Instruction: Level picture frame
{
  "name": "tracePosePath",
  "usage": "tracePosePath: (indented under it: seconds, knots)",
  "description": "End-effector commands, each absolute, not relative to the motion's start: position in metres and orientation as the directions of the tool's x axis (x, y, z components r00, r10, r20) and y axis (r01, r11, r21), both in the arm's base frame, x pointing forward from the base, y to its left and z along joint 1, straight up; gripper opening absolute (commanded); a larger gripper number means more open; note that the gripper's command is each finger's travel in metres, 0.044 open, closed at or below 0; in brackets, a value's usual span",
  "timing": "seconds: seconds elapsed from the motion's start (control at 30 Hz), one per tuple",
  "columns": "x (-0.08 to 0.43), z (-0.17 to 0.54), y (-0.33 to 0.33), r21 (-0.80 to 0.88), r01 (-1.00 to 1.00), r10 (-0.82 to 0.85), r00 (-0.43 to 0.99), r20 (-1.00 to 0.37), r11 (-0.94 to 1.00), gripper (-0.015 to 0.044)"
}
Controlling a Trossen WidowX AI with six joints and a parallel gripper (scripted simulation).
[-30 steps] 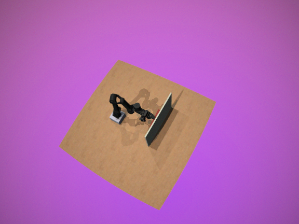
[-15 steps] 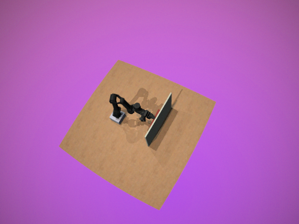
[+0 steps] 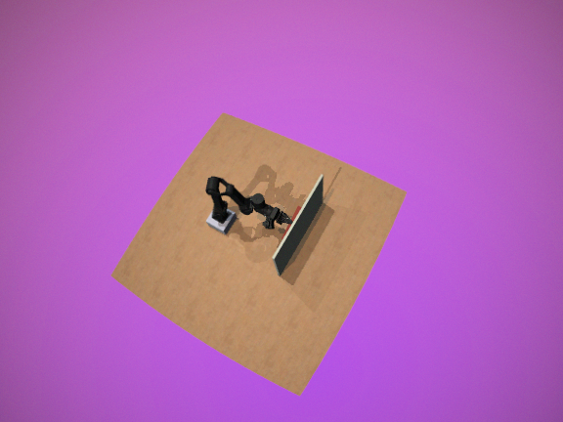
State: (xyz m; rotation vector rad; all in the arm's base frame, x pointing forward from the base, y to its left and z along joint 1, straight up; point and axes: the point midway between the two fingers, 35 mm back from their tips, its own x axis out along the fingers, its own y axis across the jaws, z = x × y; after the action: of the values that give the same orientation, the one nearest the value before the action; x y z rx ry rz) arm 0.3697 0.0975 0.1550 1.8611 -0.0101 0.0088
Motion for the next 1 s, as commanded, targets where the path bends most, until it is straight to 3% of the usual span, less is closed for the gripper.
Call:
tracePosePath:
  seconds: [0.0, 0.07, 0.13, 0.97]
  knots:
    - [0.3703, 0.1561, 0.0981, 0.959, -0.013, 0.000, 1.000, 0.014, -0.281, 0.0062]
    - [0.3703, 0.1561, 0.0981, 0.959, -0.013, 0.000, 1.000, 0.014, -0.281, 0.0049]
    - [0.3703, 0.1561, 0.0981, 0.959, -0.013, 0.000, 1.000, 0.014, -0.281, 0.0000]
    - [0.3698, 0.1588, 0.0964, 0.960, -0.013, 0.000, 1.000, 0.014, -0.281, 0.0000]
